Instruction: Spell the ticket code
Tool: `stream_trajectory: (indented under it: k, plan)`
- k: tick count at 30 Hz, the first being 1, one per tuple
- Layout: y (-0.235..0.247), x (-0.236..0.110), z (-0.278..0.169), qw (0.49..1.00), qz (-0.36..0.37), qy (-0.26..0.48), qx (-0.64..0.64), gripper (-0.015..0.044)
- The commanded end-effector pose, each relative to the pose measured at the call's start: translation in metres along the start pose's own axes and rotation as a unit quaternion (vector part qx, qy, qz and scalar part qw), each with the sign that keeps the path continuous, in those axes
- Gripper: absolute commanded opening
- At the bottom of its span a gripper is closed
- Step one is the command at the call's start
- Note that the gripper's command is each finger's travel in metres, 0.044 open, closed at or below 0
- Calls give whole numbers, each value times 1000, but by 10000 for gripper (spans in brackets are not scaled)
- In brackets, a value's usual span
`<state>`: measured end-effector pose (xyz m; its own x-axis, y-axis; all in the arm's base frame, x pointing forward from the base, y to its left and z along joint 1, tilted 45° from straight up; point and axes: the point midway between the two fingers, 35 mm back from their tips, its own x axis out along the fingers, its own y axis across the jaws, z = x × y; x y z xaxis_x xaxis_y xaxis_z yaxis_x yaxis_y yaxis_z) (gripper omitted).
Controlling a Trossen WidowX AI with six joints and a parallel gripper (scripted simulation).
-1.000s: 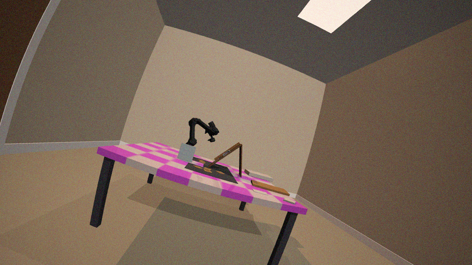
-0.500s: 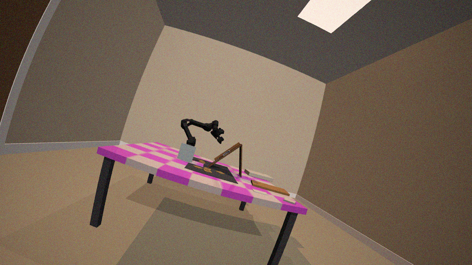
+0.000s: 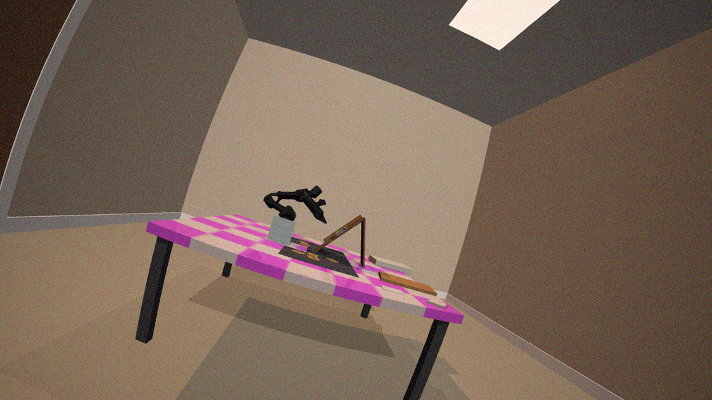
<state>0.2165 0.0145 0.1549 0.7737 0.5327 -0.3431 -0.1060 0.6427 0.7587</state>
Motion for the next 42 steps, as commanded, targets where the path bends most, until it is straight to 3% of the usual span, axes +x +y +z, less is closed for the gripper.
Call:
stream_trajectory:
  k: [1, 15, 21, 28, 35, 39, 42]
  plan:
    - [-44, -10, -43, 997, -67, -2, 24, 440]
    - [-45, -10, -44, 997, -71, 0, 20, 440]
    - [-29, -23, -18, 983, -72, 37, -166, 440]
    - [-11, -41, 17, 911, -49, 81, -402, 440]
    - [5, -59, 53, 784, -4, 106, -611, 440]
    - [10, -65, 66, 731, 13, 109, -674, 440]
    - [10, -65, 66, 728, 14, 109, -676, 440]
